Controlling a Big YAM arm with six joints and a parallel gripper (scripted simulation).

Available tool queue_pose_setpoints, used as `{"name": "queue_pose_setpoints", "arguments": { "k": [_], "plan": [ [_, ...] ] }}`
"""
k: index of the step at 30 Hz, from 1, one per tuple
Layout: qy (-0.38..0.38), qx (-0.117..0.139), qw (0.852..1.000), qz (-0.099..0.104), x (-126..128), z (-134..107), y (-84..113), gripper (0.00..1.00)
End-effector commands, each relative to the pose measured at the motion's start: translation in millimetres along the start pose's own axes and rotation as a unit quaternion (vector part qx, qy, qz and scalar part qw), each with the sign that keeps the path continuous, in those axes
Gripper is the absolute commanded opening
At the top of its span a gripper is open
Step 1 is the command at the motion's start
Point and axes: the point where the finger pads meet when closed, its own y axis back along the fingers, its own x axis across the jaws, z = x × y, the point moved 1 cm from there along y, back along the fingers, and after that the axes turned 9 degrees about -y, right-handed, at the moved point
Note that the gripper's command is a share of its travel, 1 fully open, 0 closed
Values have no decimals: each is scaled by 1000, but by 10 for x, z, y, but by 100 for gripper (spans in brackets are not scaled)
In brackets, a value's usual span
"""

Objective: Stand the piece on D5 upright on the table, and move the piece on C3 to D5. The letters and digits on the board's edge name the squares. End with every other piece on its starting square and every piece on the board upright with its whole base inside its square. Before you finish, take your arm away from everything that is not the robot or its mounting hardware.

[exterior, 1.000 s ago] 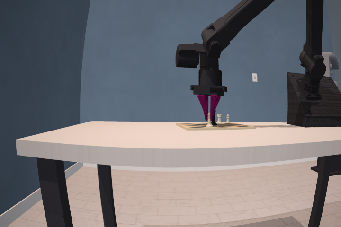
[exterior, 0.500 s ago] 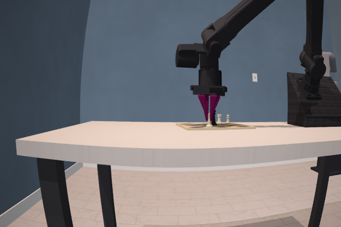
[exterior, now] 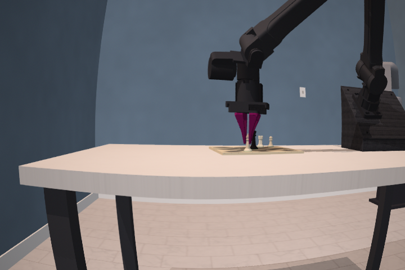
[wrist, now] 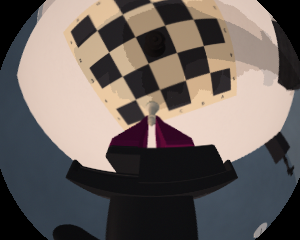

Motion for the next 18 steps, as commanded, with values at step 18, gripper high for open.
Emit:
{"name": "queue_pose_setpoints", "arguments": {
  "k": [18],
  "plan": [
    [1, 5, 1000, 18, 126, -52, 852, 0]
  ]
}}
